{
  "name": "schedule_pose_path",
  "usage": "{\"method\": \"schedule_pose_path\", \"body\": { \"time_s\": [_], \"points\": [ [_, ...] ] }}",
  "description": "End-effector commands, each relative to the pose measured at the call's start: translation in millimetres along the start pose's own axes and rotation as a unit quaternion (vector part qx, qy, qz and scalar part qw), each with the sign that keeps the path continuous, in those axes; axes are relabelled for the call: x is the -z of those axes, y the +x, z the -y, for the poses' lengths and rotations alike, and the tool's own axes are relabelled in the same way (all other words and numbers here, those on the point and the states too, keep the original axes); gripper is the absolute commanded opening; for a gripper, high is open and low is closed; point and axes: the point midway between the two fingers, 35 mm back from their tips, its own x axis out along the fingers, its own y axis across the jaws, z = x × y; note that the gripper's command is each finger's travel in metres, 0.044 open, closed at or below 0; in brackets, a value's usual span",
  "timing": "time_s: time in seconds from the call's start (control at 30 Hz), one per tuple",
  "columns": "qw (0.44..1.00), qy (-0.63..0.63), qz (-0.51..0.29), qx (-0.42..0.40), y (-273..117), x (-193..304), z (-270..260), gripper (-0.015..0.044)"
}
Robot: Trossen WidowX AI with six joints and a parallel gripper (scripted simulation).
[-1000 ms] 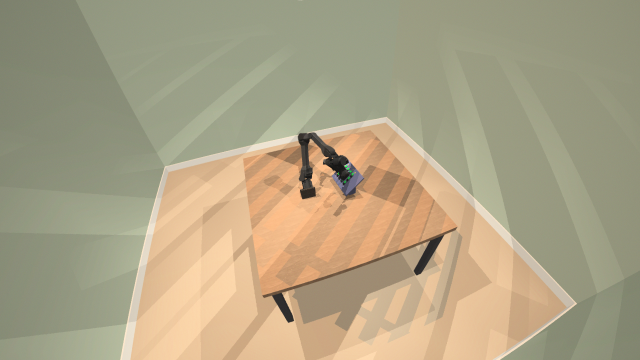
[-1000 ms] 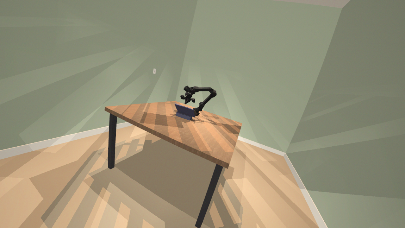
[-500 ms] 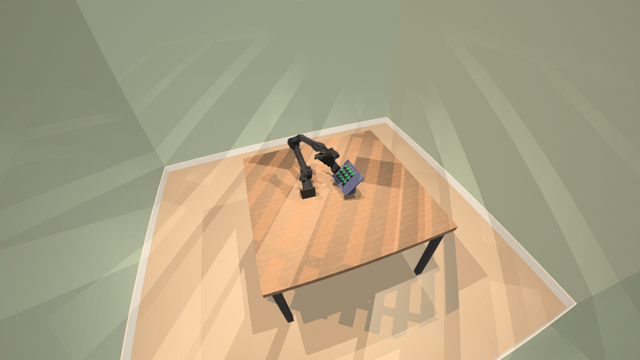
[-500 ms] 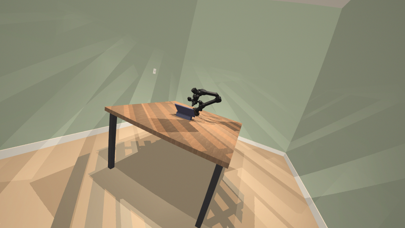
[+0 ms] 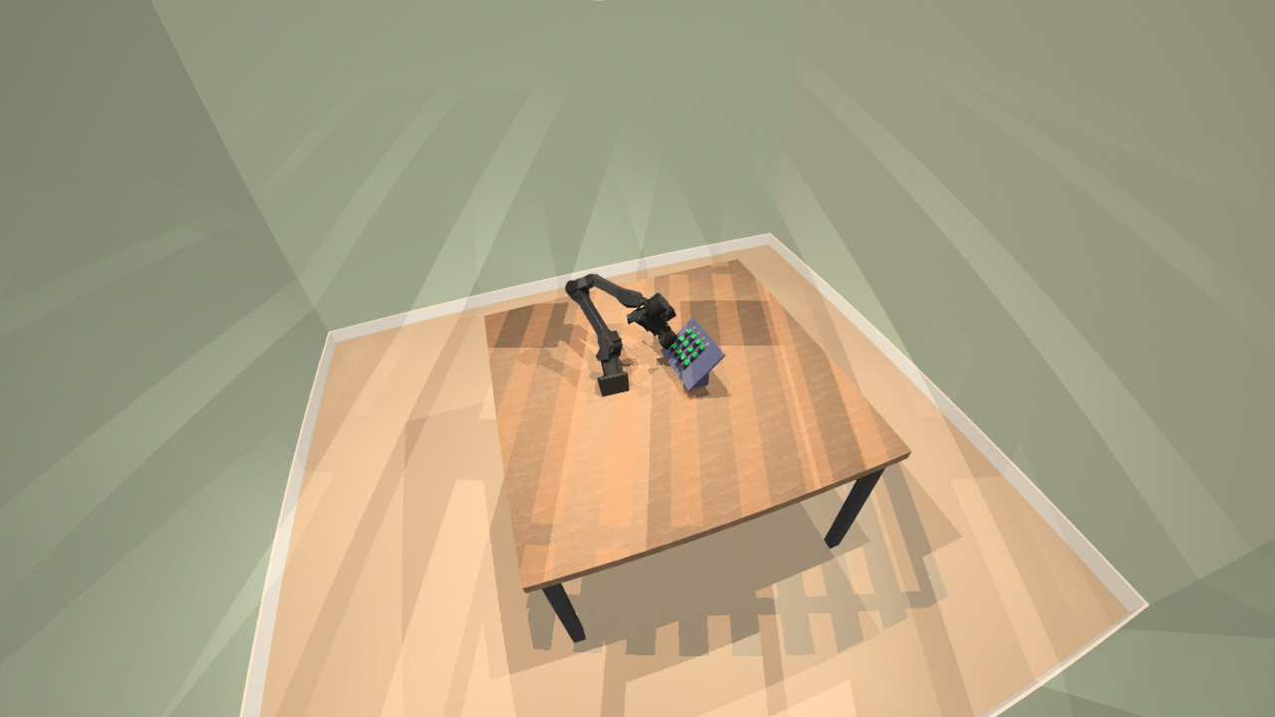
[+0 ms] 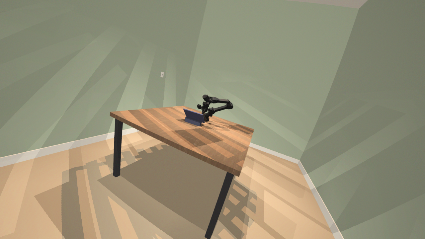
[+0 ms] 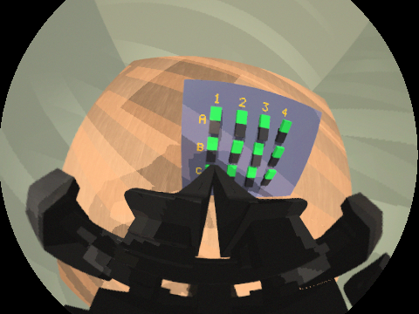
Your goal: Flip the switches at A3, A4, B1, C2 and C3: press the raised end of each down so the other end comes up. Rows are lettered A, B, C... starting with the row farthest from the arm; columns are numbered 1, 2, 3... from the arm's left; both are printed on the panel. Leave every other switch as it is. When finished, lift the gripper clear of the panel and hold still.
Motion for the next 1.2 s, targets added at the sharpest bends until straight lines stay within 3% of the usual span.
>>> {"method": "schedule_pose_path", "body": {
  "time_s": [0.0, 1.17],
  "points": [
    [1.000, 0.006, 0.003, -0.003, 12.2, 4.5, -2.3, 0.0000],
    [1.000, 0.006, 0.004, -0.003, 36.3, 4.8, -2.8, 0.0000]
  ]
}}
